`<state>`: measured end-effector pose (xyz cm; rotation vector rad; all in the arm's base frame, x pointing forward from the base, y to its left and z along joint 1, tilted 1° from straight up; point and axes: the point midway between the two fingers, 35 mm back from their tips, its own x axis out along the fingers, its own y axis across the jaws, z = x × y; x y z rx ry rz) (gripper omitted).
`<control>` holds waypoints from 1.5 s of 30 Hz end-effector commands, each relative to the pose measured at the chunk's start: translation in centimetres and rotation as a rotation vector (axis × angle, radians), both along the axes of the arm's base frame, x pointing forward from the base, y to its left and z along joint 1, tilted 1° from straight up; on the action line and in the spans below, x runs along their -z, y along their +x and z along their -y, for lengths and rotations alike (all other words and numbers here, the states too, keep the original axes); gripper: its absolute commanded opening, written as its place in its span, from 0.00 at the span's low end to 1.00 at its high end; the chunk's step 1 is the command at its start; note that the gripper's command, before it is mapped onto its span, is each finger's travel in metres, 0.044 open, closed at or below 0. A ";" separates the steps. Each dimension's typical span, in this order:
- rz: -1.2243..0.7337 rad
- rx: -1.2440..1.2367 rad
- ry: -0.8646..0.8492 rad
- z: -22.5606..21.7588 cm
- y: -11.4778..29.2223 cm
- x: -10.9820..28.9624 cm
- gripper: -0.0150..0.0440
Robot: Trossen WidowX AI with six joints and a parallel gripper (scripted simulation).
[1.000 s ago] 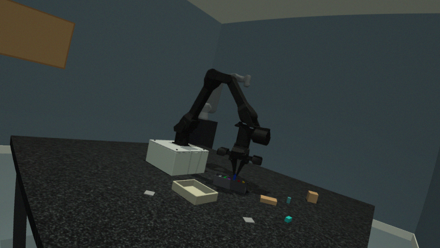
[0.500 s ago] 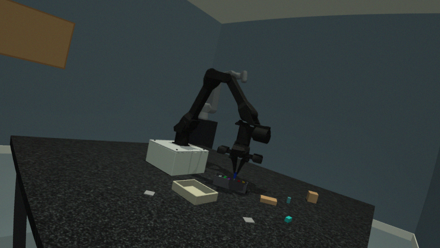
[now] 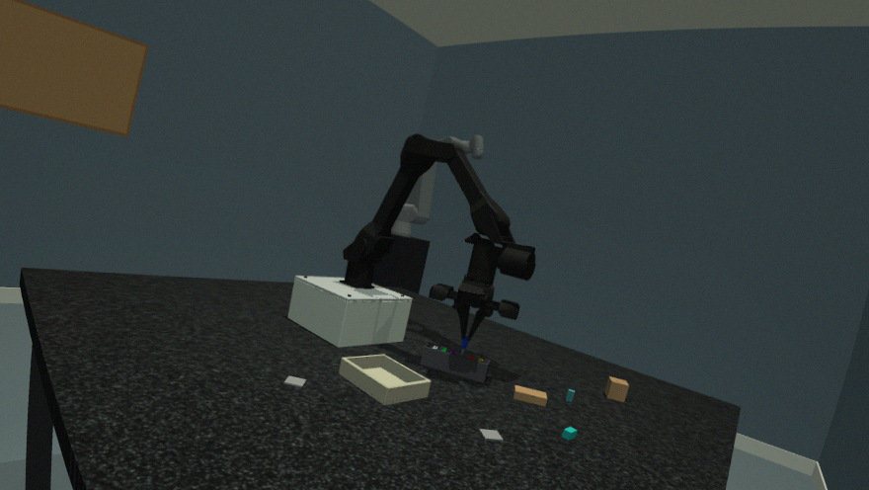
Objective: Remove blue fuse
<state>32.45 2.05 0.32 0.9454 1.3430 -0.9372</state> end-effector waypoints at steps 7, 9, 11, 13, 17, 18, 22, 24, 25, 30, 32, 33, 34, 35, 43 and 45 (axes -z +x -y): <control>0.002 0.002 -0.006 0.1 0.1 -1.5 0.25; 0.002 0.002 -0.006 0.1 0.0 -1.8 0.25; 0.002 0.002 -0.006 0.1 0.0 -2.1 0.25; 0.002 0.002 -0.006 0.1 0.0 -2.2 0.25; 0.003 0.002 -0.007 1.4 0.3 -2.2 0.25; 0.003 0.002 -0.008 2.0 0.4 -2.3 0.25; 0.003 0.002 -0.009 4.3 0.7 -2.3 0.25; 0.003 0.002 -0.010 5.4 0.7 -2.3 0.25; 0.004 0.002 -0.011 6.0 0.8 -2.3 0.25; 0.004 0.002 -0.013 8.9 0.7 -2.4 0.25; 0.004 0.002 -0.014 10.1 0.7 -2.4 0.25; 0.004 0.002 -0.015 10.7 0.6 -2.4 0.25; 0.004 0.002 -0.015 11.3 0.5 -2.5 0.25; 0.003 0.002 -0.016 11.9 0.4 -2.5 0.25; 0.002 0.002 -0.020 16.6 -0.6 -2.6 0.25; 0.002 0.002 -0.021 17.7 -0.9 -2.6 0.25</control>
